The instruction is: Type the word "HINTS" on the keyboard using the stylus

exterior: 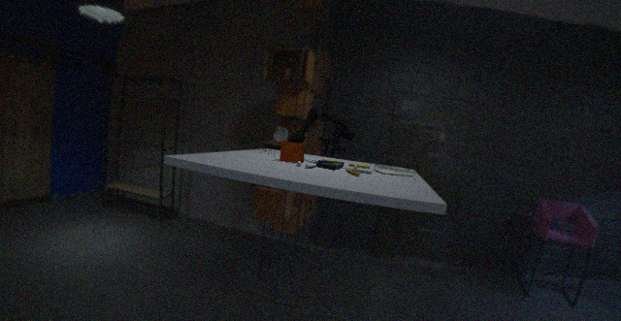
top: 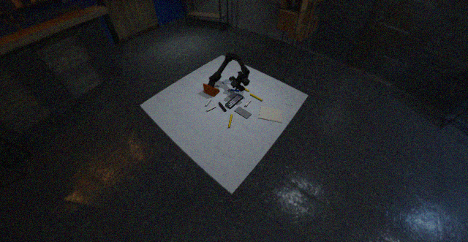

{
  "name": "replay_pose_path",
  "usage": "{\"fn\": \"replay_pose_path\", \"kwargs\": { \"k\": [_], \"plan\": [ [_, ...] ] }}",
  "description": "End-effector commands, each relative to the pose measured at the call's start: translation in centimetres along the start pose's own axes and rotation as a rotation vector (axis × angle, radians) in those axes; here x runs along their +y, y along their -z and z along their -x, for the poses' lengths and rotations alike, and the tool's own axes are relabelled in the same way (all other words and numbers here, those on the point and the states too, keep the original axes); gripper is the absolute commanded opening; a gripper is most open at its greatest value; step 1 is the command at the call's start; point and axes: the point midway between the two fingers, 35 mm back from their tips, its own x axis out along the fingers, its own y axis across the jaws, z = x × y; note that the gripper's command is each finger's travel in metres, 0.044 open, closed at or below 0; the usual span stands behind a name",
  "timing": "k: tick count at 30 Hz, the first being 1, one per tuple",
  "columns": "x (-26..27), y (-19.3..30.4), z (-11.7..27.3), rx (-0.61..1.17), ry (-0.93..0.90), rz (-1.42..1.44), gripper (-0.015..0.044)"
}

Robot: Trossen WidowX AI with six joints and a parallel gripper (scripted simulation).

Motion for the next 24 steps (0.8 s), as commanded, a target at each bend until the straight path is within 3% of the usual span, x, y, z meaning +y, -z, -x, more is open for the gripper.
{"fn": "replay_pose_path", "kwargs": {
  "k": [1,5,24],
  "plan": [
    [-2.3,2.34,-1.23,-0.161,0.046,-0.736,0.015],
    [-2.61,2.59,-1.39,-0.184,0.038,-0.891,0.015],
    [-2.53,2.54,-1.38,-0.185,0.037,-0.896,0.015]
  ]
}}
